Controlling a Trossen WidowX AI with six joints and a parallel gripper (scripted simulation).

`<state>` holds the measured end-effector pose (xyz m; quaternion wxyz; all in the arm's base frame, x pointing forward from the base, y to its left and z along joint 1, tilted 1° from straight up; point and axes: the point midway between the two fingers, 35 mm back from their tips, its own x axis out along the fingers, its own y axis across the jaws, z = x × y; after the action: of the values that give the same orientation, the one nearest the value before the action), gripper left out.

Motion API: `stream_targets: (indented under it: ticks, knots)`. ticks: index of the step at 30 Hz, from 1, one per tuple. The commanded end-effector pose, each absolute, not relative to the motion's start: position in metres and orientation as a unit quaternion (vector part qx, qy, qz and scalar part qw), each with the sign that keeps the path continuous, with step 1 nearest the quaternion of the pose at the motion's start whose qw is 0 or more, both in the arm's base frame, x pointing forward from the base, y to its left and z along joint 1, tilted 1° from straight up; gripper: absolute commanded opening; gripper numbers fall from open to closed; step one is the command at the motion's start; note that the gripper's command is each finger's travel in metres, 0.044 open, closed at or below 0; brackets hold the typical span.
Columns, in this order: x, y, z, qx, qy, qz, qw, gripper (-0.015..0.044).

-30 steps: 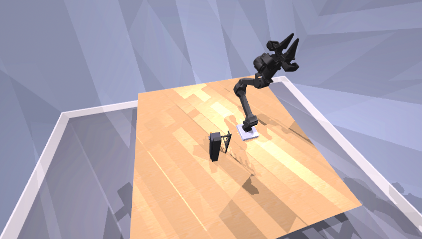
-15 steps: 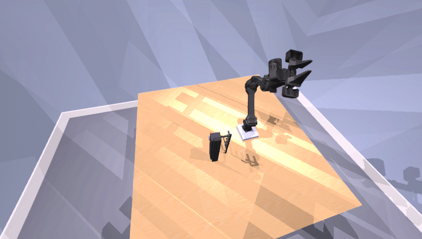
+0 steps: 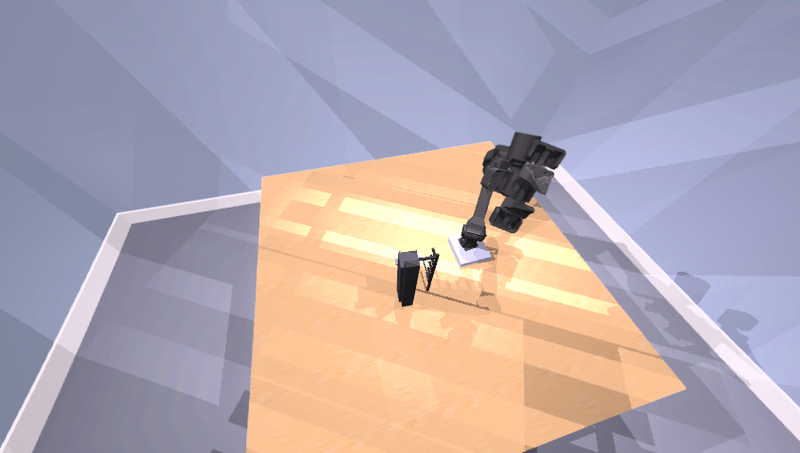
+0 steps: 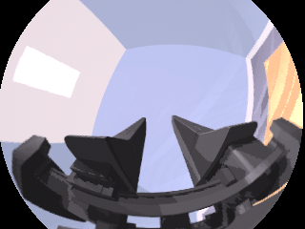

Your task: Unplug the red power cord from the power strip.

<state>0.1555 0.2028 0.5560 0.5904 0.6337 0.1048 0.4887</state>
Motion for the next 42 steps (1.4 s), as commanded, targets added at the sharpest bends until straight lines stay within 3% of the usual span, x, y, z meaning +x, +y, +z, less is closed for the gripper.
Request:
stream_targets:
  ticks: [1,13,26,34,42]
  knots:
    - [0.19,0.206,0.537,0.631,0.114,0.432,0.634,0.016]
    - [0.296,0.172,0.46,0.621,0.152,0.223,0.736,0.016]
    - [0.374,0.08,0.356,0.603,0.215,-0.037,0.767,0.016]
    - [0.387,0.027,0.28,0.597,0.278,-0.192,0.728,0.016]
    - [0.344,-0.017,0.175,0.59,0.393,-0.43,0.559,0.016]
